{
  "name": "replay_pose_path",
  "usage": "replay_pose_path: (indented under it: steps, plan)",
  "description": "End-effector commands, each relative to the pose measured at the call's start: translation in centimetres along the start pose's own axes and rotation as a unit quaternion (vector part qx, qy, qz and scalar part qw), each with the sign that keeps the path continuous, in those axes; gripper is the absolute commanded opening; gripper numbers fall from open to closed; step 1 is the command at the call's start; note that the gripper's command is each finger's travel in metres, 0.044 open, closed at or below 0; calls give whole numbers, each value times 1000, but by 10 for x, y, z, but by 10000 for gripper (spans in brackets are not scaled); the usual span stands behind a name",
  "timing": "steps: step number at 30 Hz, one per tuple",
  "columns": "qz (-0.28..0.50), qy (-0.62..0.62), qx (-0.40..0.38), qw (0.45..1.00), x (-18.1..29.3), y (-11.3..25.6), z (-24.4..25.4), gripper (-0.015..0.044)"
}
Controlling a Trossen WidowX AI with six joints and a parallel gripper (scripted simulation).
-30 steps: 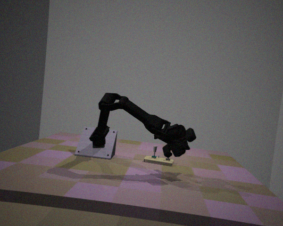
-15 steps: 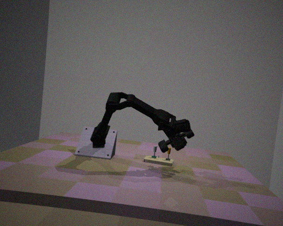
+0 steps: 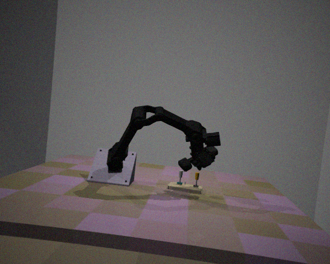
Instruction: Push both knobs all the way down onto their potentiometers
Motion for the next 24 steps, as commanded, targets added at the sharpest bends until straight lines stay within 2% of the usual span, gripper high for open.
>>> replay_pose_path:
  steps: [1, 12, 24]
  plan:
    - [-7, 47, 46, 998, 18, -2, 6, 0]
    - [-26, 169, 166, 971, 63, -7, 14, 0]
    - [-59, 309, 277, 908, 107, -6, 18, 0]
Point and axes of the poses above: the point midway between the two fingers, 35 mm back from their tips, its own y axis back along the fingers, its own z axis across the jaws, x = y × z, the point moved 9 cm from there along y, back along the fingers, and after that the axes turned 3 degrees about y, right-handed, at the moved point
